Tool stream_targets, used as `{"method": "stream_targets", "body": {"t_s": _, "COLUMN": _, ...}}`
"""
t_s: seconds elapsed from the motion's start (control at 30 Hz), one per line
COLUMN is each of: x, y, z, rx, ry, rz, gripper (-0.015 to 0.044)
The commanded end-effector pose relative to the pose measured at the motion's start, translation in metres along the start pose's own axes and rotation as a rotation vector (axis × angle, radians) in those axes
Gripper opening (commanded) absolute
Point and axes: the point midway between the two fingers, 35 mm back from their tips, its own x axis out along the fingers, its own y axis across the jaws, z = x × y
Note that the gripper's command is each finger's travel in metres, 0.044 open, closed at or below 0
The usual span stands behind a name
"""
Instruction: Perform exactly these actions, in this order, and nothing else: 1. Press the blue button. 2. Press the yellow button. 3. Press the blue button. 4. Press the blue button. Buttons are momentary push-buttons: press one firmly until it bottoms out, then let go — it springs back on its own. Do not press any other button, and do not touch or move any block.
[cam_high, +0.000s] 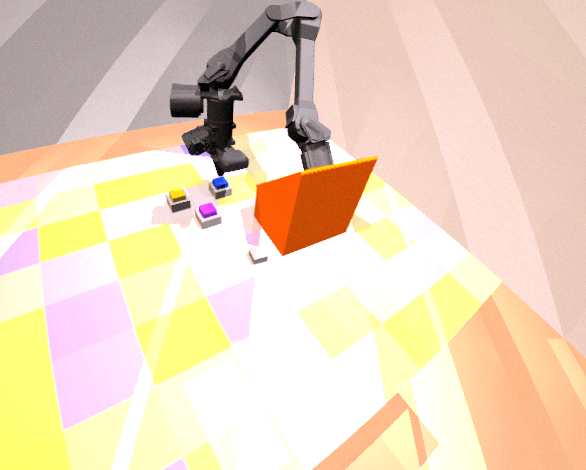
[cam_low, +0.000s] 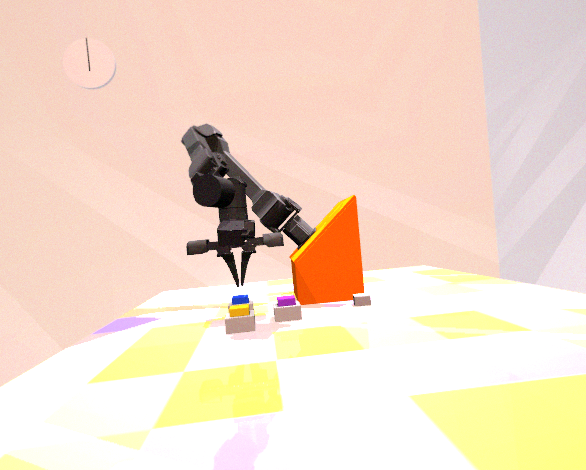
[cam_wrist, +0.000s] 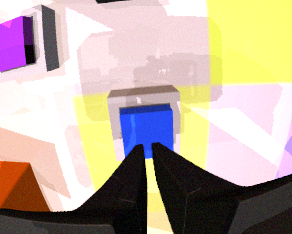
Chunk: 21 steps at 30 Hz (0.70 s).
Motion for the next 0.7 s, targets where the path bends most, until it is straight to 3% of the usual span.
{"method": "stream_targets", "body": {"t_s": 0.0, "x": -0.007, "y": -0.001, "z": 0.001, "rx": 0.008, "ry": 0.000, "rz": -0.004, "gripper": 0.0046}}
{"method": "stream_targets", "body": {"t_s": 0.2, "x": -0.024, "y": 0.048, "z": 0.056, "rx": 0.001, "ry": -0.032, "rz": 0.072, "gripper": 0.0204}}
{"method": "stream_targets", "body": {"t_s": 0.43, "x": -0.051, "y": 0.141, "z": 0.104, "rx": -0.010, "ry": -0.028, "rz": 0.126, "gripper": 0.0387}}
{"method": "stream_targets", "body": {"t_s": 0.67, "x": -0.072, "y": 0.253, "z": 0.109, "rx": -0.011, "ry": -0.005, "rz": 0.112, "gripper": 0.0400}}
